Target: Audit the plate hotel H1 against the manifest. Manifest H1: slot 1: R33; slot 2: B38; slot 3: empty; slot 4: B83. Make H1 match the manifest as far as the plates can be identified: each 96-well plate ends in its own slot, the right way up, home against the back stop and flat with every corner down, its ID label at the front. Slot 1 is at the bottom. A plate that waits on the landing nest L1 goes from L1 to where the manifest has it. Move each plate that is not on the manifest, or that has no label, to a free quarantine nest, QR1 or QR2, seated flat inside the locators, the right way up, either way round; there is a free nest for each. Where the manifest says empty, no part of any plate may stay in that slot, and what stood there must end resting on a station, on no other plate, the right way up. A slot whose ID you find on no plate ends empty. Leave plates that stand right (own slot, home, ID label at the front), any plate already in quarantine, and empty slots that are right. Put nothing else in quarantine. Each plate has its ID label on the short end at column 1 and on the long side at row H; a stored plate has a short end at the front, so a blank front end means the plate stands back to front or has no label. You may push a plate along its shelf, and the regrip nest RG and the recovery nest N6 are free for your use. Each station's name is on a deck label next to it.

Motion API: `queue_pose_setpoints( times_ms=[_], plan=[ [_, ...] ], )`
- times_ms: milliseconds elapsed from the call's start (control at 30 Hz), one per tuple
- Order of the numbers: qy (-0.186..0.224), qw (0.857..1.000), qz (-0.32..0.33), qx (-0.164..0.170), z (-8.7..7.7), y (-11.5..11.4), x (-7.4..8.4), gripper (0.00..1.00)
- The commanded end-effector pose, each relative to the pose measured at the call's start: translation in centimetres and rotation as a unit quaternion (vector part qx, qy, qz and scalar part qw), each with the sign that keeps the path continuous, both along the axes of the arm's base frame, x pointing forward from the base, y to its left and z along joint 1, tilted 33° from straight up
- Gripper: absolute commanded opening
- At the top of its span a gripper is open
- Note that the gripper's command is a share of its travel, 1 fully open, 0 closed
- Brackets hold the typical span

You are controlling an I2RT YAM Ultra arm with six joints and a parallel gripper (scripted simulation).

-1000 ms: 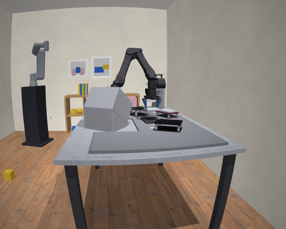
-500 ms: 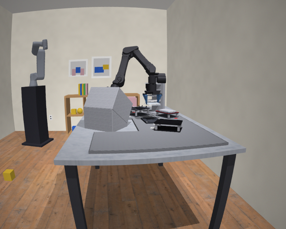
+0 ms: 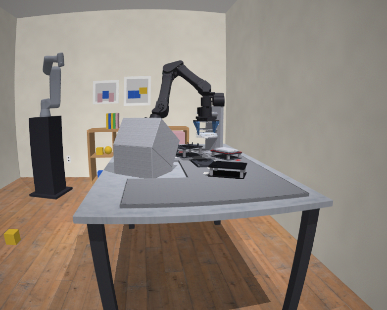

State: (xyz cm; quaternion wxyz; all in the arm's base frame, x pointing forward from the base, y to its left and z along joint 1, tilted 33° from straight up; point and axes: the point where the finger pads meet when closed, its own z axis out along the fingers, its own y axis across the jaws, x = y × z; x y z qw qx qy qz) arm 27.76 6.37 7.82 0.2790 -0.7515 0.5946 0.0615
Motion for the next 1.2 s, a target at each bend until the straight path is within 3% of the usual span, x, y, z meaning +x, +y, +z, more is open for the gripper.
queue_pose_setpoints(
  times_ms=[0, 967, 1167],
  plan=[
    [-0.012, 1.0, 0.0, 0.004, 2.1, -0.7, -0.2, 0.86],
    [-0.011, 1.0, 0.0, 0.002, 7.7, -4.0, -1.9, 0.86],
    [-0.011, 1.0, 0.0, 0.002, 7.7, -4.1, -2.0, 0.86]
  ],
)
